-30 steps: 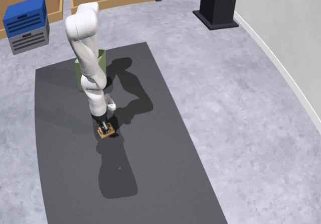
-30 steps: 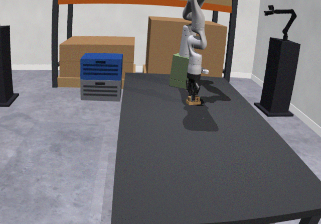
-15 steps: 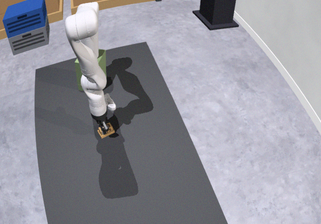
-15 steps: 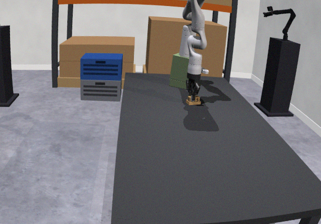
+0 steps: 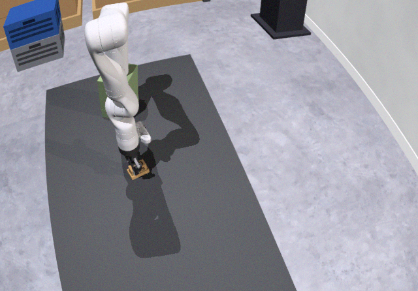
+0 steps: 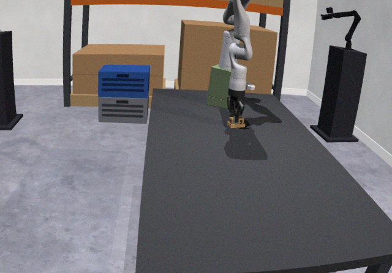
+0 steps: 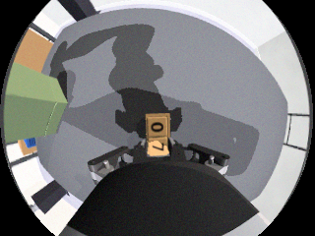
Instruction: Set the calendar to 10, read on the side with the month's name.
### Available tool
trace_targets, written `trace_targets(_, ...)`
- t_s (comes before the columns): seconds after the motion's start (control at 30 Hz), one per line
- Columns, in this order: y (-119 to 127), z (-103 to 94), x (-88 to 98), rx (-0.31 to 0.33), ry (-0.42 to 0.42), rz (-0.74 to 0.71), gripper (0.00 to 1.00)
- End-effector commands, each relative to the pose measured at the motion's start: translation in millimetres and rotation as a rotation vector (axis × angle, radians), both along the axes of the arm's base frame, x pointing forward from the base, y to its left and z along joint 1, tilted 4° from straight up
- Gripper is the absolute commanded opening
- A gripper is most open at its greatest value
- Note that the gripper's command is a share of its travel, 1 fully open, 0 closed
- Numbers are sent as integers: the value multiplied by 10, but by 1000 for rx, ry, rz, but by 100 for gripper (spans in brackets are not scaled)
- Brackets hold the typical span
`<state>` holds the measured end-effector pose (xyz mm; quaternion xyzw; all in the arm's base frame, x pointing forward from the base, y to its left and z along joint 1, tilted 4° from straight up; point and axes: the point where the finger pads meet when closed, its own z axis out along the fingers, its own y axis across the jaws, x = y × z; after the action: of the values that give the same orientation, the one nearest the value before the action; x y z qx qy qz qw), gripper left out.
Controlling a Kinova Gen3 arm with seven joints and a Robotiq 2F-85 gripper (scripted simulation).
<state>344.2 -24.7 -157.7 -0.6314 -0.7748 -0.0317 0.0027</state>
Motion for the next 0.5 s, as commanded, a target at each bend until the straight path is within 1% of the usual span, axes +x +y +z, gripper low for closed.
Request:
trace_targets(0.0, 7, -7, 27, 0, -8, 14, 42)
trace_targets(0.03, 7, -7, 27, 0, -8, 14, 42)
trace_targets(0.07, 7, -7, 27, 0, -8, 14, 46)
trace_targets(0.47, 7, -2, 27, 0, -8, 14, 46)
